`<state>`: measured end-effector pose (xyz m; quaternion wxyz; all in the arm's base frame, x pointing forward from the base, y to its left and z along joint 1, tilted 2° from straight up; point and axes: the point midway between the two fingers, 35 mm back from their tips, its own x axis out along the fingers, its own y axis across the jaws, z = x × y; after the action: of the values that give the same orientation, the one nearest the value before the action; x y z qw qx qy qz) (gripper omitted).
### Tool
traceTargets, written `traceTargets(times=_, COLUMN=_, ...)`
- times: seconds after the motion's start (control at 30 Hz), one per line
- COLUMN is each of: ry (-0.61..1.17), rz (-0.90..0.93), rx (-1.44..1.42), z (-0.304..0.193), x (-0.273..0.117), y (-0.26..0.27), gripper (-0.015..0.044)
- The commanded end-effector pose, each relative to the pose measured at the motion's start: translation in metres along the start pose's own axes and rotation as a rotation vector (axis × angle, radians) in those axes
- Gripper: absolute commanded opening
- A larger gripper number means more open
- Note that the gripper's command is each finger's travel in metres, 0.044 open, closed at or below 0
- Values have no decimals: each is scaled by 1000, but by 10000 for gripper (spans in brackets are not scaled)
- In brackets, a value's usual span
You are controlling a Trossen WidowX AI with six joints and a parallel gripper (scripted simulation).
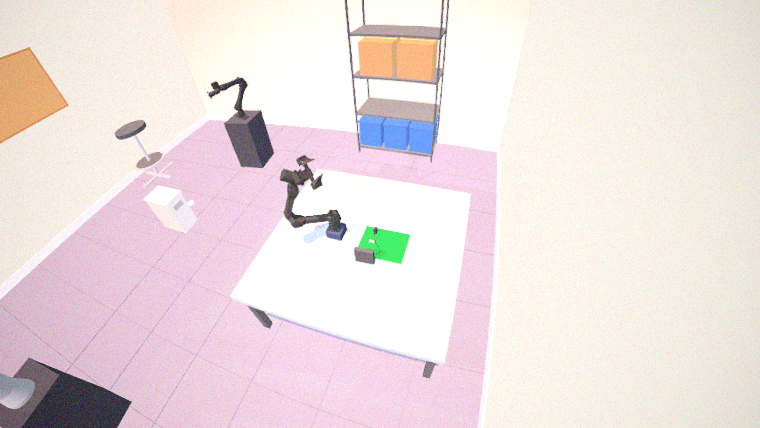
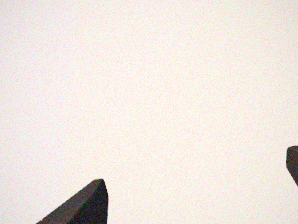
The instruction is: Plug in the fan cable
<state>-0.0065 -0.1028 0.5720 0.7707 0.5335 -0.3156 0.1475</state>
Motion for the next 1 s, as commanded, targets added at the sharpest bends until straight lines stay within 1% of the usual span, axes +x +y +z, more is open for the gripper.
traceTargets(times=0.0, ry=0, rz=0, rx=0, z=0, x=0, y=0, gripper=426)
traceTargets(times=0.03, ry=0, rz=0, rx=0, z=0, x=0, y=0, gripper=440)
traceTargets(times=0.1, ry=12, rz=-8, rx=-22, z=-5, x=3, y=-1, gripper=440)
traceTargets(times=0.17, ry=49, rz=-30, rx=-88, z=-21, x=11, y=-5, gripper=440)
traceTargets(times=0.37, ry=261, rz=-139, rx=-420, z=-101, x=46, y=-38, gripper=440)
traceTargets(times=0.5, ry=410, rz=-163, rx=-661, z=-145, x=57, y=-62, gripper=440)
traceTargets(times=0.63, ry=524, rz=-178, rx=-818, z=-174, x=63, y=-83, gripper=440)
traceTargets(times=0.73, ry=675, rz=-200, rx=-996, z=-206, x=68, y=-113, gripper=440)
traceTargets(times=0.97, ry=1150, rz=-193, rx=-1399, z=-277, x=58, y=-201, gripper=440)
